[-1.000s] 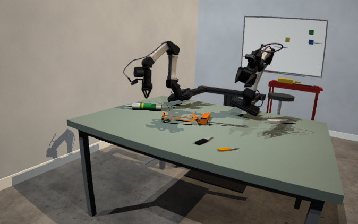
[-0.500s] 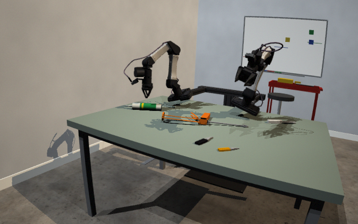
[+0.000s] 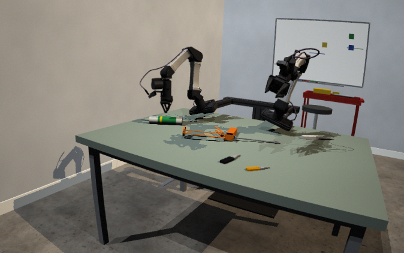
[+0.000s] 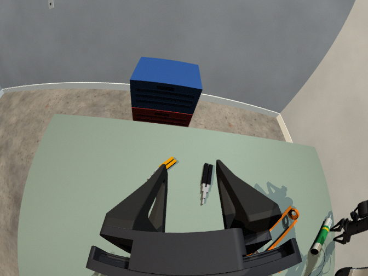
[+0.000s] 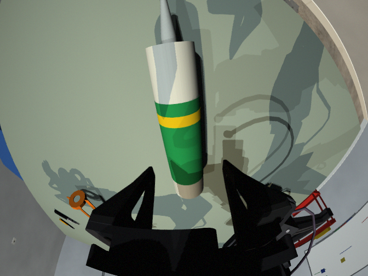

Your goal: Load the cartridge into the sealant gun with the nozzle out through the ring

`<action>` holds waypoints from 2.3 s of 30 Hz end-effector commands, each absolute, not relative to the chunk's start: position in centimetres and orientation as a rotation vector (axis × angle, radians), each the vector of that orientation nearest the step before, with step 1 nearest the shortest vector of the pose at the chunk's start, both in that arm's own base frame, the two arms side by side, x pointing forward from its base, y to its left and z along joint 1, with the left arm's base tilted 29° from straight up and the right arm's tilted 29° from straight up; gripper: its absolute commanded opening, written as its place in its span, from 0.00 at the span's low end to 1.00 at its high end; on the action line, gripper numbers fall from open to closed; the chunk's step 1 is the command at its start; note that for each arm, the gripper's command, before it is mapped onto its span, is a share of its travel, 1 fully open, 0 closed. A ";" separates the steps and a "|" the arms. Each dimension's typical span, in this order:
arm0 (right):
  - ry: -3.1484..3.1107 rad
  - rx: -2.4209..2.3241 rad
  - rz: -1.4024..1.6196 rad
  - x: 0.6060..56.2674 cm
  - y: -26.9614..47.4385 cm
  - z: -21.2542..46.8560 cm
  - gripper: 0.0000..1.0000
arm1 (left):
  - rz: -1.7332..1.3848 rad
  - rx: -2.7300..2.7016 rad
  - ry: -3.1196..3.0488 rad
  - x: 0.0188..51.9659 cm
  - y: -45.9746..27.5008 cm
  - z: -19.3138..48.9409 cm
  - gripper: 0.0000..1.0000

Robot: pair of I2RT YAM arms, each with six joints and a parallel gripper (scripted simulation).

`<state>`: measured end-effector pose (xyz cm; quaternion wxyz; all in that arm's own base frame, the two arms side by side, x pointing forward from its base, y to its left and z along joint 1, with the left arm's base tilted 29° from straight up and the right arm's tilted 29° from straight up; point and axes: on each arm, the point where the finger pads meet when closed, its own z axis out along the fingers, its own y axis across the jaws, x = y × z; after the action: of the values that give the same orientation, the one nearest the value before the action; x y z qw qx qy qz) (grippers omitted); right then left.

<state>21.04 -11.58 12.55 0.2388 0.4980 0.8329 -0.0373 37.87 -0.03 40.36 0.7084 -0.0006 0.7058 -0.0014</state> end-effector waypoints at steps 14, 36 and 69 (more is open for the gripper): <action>2.289 1.360 -0.091 22.2 -12.4 9.7 0.73 | -0.003 -0.006 1.557 37.5 0.1 40.6 0.51; 2.286 1.340 -0.086 23.6 -13.0 8.0 0.73 | -0.003 -0.006 1.557 37.5 0.1 40.6 0.51; 2.291 1.343 -0.085 23.7 -13.1 7.1 0.73 | -0.003 -0.006 1.557 37.5 0.1 40.6 0.51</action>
<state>23.63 -13.36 7.76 0.2456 0.4951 0.8327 -0.0348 37.87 -0.03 40.36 0.7084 -0.0006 0.7058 -0.0014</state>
